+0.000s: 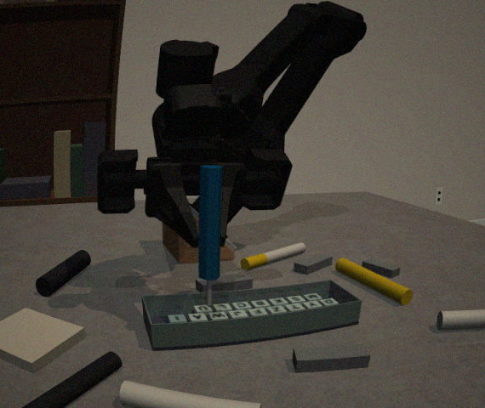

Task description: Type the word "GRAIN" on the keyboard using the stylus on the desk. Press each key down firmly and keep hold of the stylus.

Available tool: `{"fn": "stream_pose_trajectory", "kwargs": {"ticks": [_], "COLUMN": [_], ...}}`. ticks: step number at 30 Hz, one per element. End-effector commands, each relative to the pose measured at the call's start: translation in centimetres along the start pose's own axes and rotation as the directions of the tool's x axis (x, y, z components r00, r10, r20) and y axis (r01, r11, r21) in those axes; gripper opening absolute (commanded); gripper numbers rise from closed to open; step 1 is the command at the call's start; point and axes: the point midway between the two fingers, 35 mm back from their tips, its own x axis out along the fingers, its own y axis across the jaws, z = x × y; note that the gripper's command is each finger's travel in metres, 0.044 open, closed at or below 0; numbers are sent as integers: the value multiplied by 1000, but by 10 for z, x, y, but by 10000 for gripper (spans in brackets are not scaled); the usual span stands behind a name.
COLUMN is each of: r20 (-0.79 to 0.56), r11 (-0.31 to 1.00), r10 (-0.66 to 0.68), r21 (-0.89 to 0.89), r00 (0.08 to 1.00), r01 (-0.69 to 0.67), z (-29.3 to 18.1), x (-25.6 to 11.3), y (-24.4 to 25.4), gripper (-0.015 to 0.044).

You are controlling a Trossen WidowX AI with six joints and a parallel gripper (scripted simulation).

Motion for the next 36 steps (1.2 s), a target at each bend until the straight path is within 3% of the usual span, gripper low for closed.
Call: {"fn": "stream_pose_trajectory", "kwargs": {"ticks": [1,4,36], "r20": [-3,-3,-4], "r11": [1000,1000,1000], "r10": [-5,-5,-5], "r21": [10,10,10], "r00": [1000,1000,1000], "r01": [5,5,5], "z": [-2,-4,-11], "x": [0,1,5], "y": [0,-2,-2], "gripper": [26,81,81]}}
